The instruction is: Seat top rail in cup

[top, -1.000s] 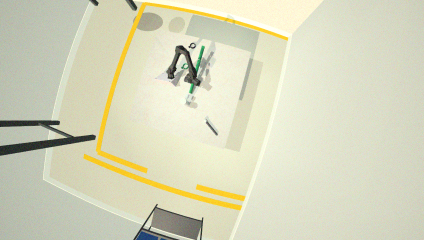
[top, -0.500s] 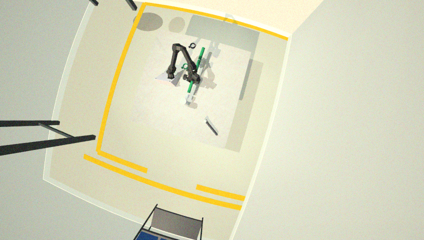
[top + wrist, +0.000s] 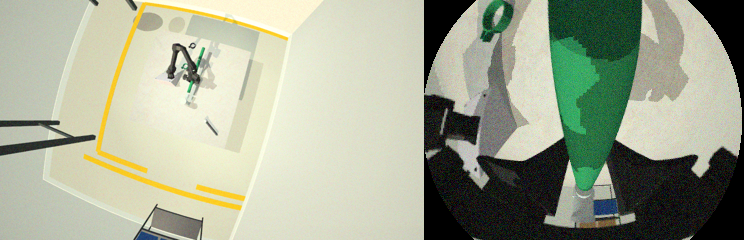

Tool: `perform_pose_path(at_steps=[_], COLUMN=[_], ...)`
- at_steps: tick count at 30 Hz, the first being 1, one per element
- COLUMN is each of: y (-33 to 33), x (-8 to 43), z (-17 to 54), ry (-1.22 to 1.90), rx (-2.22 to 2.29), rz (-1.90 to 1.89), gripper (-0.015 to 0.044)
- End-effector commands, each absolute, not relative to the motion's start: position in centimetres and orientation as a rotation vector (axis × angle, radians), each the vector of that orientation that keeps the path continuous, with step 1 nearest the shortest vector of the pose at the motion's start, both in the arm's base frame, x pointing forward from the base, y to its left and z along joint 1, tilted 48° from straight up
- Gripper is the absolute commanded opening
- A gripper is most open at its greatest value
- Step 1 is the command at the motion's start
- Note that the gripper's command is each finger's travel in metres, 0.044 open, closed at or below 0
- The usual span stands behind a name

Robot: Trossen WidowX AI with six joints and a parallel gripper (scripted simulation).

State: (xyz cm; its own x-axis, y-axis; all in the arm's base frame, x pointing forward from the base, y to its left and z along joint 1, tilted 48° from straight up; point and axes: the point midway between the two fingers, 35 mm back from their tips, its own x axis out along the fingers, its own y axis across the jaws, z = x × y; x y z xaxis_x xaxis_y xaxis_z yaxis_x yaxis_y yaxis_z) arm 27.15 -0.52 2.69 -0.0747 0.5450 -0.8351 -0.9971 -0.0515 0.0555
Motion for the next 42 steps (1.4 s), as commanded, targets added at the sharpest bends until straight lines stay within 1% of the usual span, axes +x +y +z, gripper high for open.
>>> perform_pose_path(at_steps=[1,17,42], y=[-0.8,-1.8,-2.6], x=[27.2,27.5,27.2], z=[2.7,2.9,1.1], ry=[0.799,0.8,0.796], rx=[-0.764,-0.764,-0.753], rz=[1.499,1.499,1.513], gripper=[0.0,0.0,0.0])
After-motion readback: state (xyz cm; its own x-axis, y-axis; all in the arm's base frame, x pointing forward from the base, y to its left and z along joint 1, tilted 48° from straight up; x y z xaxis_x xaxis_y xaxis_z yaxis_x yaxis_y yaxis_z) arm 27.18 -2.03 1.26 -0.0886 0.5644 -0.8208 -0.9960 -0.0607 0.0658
